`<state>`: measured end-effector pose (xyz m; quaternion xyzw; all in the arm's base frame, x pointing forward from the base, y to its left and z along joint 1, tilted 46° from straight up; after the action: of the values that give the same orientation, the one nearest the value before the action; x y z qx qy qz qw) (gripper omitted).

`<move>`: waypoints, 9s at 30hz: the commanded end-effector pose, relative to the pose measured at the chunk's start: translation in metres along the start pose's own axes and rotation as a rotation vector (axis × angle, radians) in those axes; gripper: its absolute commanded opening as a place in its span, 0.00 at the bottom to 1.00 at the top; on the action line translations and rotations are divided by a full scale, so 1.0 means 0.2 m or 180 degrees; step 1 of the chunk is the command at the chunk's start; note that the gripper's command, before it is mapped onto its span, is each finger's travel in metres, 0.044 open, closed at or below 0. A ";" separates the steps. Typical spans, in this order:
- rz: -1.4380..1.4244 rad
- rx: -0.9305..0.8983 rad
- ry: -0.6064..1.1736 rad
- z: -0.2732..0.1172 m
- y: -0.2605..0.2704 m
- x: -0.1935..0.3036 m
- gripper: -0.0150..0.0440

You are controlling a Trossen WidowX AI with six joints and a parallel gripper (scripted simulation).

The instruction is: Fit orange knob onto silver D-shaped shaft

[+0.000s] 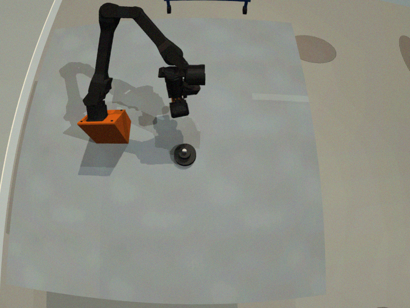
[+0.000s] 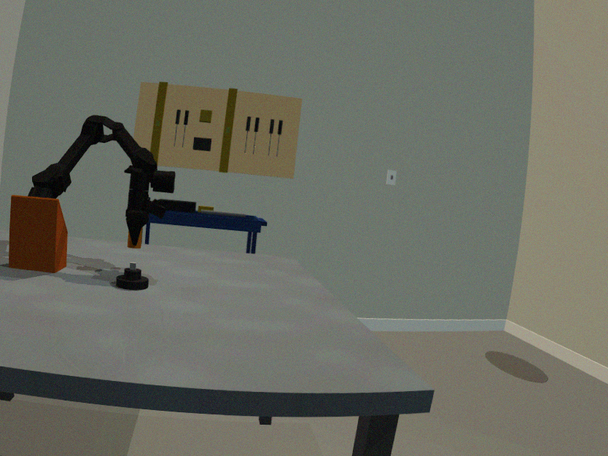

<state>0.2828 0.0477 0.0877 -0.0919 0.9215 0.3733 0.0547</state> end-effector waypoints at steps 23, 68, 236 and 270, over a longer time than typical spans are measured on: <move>-0.0001 -0.0073 -0.0011 0.35 -0.01 0.00 0.34; 0.0011 -0.0078 -0.0024 0.03 -0.03 0.00 1.00; 0.0010 -0.0043 -0.0023 -0.07 -0.89 0.04 0.25; -0.2235 -0.0035 -0.0041 -0.06 -0.95 0.04 0.25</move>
<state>0.3142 -0.0934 -0.0344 -0.3676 0.8459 0.3464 0.1713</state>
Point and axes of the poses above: the point midway between the two fingers, 35 mm back from their tips, its own z axis out along the fingers, its own y axis across the jaws, x = y × z, the point moved 7 cm from there along -z, back along the fingers
